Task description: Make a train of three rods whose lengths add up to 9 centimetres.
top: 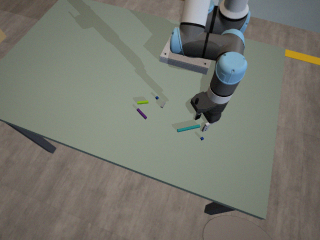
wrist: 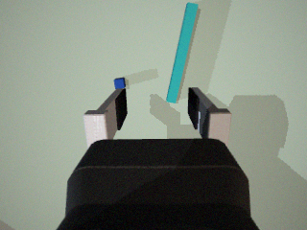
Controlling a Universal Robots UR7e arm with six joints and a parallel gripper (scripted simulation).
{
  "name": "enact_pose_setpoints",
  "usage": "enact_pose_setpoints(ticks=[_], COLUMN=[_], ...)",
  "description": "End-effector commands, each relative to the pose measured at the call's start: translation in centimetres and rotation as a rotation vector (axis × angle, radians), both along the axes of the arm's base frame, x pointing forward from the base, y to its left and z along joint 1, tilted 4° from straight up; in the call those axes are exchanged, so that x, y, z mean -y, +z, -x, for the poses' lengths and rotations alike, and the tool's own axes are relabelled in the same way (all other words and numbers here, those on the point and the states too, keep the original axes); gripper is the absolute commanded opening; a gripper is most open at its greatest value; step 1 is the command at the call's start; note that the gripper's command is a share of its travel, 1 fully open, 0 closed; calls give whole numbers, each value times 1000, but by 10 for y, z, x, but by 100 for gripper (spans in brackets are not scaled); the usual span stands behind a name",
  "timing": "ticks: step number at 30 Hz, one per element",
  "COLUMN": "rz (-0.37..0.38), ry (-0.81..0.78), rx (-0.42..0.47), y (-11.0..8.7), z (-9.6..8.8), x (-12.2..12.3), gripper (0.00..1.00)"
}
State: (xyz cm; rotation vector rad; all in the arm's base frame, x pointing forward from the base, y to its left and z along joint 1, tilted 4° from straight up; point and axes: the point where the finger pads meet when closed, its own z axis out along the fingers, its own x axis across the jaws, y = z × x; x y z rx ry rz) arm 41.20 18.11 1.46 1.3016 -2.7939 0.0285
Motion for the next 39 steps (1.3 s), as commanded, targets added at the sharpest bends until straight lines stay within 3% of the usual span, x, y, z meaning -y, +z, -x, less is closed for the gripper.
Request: enact_pose_setpoints(ticks=[1,8,39], rz=[-3,-7,-37], ry=[43,124,813], rx=[2,-1,-32], y=[3,5,23], z=[-3,-5,-12], x=[1,4,19], gripper=[100,100,100])
